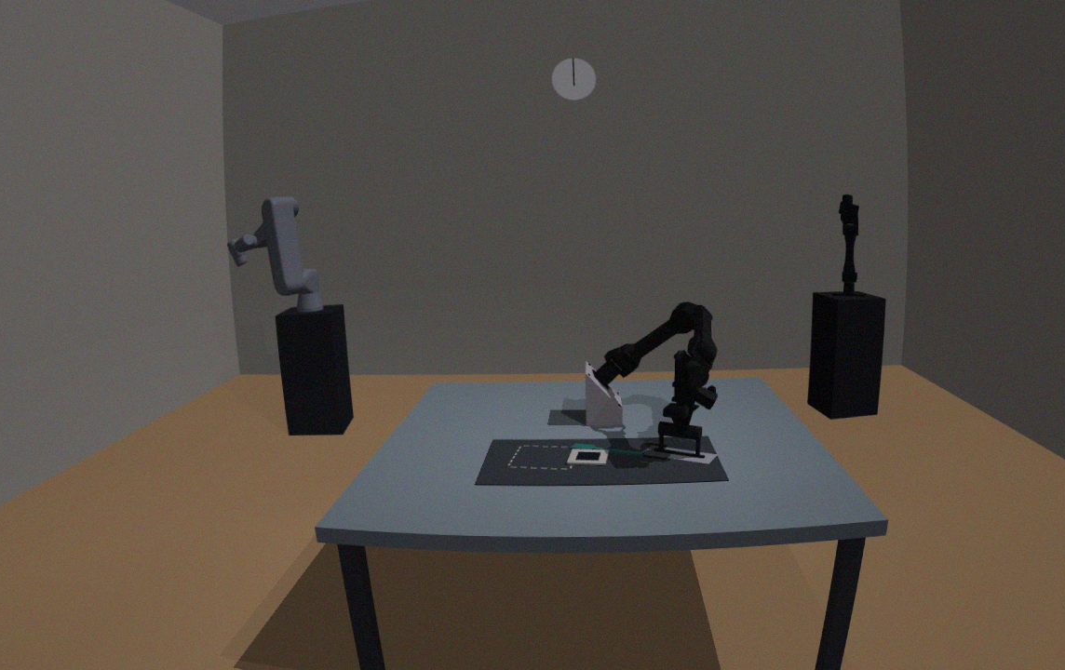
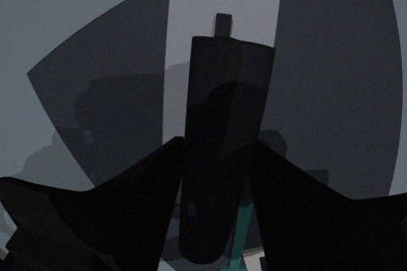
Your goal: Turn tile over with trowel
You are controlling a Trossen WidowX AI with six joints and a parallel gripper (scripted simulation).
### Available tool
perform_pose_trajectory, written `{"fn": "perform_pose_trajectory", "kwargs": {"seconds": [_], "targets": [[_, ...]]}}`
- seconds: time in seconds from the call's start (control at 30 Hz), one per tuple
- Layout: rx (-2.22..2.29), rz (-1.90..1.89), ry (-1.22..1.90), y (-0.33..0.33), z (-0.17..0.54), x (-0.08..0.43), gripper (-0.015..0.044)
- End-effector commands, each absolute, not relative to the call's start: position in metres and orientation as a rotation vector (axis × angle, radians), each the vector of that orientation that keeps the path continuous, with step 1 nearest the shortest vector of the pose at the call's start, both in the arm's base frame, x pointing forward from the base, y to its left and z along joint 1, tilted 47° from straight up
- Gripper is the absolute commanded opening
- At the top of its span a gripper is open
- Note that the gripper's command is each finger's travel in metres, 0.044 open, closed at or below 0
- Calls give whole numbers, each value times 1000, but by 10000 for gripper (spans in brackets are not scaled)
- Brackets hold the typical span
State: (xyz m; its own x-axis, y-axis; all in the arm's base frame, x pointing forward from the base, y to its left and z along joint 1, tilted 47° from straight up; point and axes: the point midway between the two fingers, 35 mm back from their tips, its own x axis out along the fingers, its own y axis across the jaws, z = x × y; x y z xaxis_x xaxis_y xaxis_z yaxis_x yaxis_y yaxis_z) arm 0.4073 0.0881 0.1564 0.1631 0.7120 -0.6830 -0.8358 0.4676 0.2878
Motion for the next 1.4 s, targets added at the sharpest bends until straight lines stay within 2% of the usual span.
{"fn": "perform_pose_trajectory", "kwargs": {"seconds": [0.0,0.1,0.7,0.87,1.07,1.13,1.37], "targets": [[-182,1120,855,89,156,408,209],[-182,1120,855,89,156,408,270],[-182,1120,855,89,156,408,270],[-197,1129,843,60,184,398,270],[-197,1129,842,59,186,398,270],[-190,1119,851,53,187,397,300],[-221,1095,872,51,188,394,300]]}}
